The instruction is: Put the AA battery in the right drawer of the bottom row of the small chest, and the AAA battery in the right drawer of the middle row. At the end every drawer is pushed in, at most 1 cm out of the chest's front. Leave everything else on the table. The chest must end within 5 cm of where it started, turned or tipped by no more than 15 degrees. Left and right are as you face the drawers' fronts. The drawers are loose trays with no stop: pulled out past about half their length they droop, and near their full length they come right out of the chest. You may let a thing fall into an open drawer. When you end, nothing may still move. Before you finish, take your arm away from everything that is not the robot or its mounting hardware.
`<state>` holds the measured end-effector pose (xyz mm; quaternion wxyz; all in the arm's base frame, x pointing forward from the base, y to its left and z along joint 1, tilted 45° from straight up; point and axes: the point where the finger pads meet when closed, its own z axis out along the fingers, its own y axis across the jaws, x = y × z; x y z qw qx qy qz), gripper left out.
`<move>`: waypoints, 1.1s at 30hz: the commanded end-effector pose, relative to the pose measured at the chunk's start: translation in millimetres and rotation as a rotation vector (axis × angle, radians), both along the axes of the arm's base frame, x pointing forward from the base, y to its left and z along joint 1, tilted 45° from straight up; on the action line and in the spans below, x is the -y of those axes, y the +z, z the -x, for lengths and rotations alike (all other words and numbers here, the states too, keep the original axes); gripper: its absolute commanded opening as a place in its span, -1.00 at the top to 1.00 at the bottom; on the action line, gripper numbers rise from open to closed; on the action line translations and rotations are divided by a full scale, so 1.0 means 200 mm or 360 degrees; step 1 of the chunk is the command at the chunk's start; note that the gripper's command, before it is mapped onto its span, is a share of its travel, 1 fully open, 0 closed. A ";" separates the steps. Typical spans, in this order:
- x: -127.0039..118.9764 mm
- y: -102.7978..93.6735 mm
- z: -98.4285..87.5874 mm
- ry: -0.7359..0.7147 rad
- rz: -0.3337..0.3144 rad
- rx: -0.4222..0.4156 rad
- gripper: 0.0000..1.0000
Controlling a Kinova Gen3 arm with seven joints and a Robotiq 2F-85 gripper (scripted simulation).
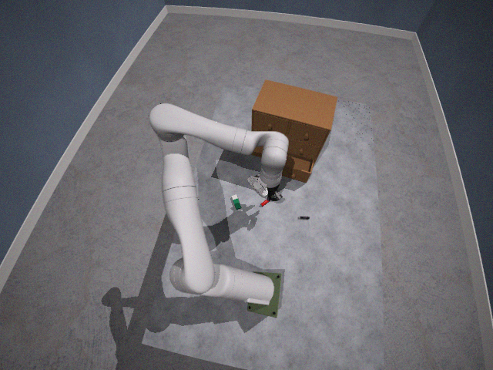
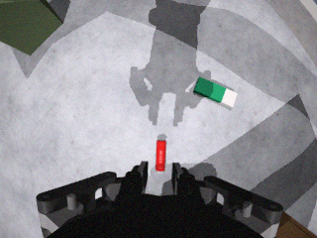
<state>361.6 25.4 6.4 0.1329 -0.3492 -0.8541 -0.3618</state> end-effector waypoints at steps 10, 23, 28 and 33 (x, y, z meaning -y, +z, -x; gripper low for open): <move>-0.03 -0.03 0.00 -0.0002 0.0002 0.0001 0.42; -0.13 -0.13 -0.01 -0.0002 0.0002 0.0001 0.42; -0.16 -0.16 -0.01 -0.0002 0.0002 0.0001 0.42; -0.18 -0.18 -0.01 -0.0002 0.0002 0.0001 0.42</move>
